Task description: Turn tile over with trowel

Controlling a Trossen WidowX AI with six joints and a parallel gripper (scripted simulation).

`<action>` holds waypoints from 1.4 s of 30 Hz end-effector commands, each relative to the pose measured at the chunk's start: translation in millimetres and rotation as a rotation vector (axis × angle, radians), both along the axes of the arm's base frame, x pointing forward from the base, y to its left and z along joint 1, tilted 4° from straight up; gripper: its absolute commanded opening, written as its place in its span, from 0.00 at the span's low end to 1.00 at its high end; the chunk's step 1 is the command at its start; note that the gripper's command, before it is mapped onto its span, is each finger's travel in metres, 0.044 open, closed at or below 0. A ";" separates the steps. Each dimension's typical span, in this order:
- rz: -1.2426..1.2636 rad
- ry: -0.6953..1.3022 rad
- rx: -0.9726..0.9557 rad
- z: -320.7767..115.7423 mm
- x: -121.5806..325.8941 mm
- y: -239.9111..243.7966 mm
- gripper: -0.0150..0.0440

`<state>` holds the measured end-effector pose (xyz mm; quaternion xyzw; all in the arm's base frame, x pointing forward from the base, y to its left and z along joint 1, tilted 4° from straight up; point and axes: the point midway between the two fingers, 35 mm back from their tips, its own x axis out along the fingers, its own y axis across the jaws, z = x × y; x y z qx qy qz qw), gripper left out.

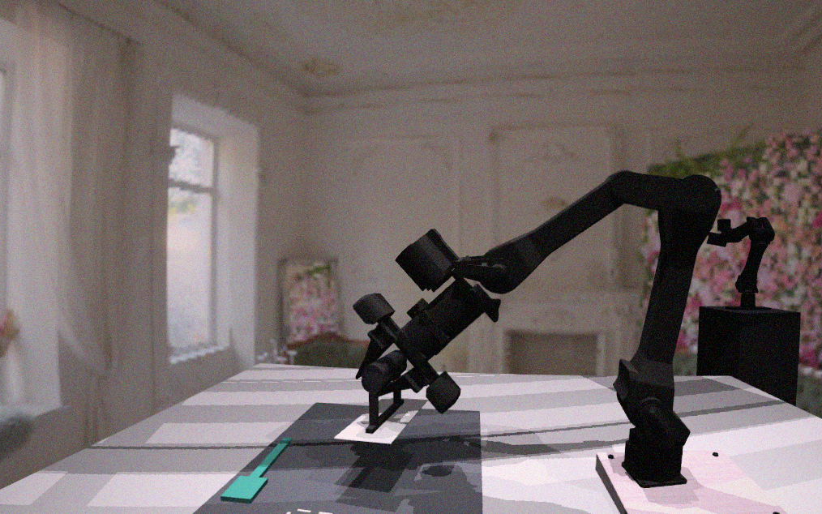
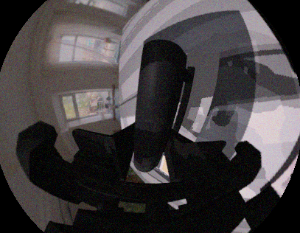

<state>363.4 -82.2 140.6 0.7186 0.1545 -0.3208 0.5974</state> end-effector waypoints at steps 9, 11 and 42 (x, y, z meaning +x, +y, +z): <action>-0.424 0.011 0.006 -25.0 -8.1 -95.7 0.25; -0.491 0.012 0.006 -30.1 -12.3 -110.5 0.25; -0.741 0.013 0.003 -64.8 -32.1 -162.7 0.25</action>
